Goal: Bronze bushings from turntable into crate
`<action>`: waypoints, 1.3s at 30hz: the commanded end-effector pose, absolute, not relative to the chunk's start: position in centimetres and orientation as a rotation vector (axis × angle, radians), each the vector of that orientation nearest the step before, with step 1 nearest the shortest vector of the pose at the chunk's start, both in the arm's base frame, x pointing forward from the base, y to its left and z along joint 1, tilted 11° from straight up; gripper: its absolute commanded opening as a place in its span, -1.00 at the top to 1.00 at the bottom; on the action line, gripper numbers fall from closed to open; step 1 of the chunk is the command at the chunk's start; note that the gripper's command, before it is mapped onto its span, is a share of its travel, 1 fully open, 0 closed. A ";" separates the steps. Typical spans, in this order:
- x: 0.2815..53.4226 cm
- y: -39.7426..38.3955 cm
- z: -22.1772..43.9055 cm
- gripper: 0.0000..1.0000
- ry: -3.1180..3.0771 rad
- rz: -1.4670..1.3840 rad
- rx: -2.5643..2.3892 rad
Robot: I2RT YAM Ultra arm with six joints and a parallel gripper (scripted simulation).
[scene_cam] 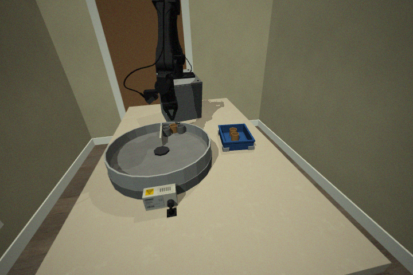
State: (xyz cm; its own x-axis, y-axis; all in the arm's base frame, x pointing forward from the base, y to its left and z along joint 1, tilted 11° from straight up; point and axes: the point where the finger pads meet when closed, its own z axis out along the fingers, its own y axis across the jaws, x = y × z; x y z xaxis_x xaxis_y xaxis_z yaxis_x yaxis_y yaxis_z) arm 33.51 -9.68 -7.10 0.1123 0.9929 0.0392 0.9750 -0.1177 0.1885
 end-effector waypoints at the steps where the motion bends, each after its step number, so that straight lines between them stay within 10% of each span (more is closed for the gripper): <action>1: 34.5 -10.0 -6.2 0.74 1.987 0.249 2.230; 39: 34.3 -9.6 -6.3 0.74 1.994 0.247 2.227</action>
